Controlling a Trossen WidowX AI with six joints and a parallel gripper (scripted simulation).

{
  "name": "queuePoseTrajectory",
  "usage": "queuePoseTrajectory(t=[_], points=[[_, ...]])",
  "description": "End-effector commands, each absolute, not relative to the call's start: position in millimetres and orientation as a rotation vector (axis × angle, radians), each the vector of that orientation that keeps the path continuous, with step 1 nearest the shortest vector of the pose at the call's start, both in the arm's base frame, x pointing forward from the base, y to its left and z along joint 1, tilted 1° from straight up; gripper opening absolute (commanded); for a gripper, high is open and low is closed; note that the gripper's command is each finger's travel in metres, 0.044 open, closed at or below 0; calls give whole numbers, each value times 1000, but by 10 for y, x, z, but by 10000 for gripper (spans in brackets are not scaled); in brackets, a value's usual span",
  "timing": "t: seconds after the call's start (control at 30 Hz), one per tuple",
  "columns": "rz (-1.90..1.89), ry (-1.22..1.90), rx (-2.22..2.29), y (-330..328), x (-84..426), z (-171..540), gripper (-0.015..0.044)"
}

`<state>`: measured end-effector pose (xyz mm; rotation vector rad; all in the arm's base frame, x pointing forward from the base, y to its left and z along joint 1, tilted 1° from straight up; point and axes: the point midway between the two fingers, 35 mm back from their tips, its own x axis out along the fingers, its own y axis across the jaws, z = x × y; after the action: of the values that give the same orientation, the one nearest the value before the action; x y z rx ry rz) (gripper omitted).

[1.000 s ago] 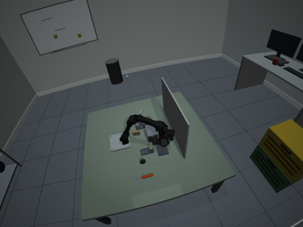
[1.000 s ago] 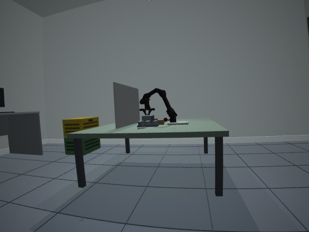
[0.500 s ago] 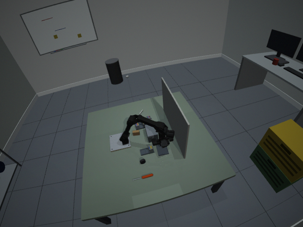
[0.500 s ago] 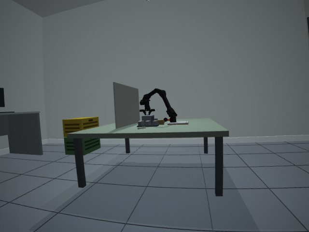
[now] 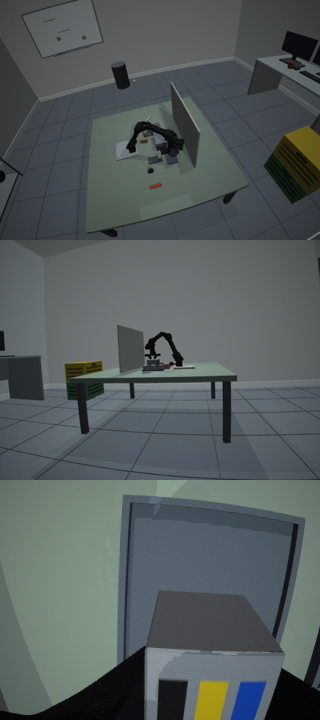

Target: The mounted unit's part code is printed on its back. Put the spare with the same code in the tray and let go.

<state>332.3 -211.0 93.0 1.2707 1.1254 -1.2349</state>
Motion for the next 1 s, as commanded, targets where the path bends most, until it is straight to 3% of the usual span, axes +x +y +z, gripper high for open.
queuePoseTrajectory(t=[0.0,0.97], points=[[-1240,1125,1270,-2111,3318,894,0],[-1242,1129,1270,-2095,3294,693,0]])
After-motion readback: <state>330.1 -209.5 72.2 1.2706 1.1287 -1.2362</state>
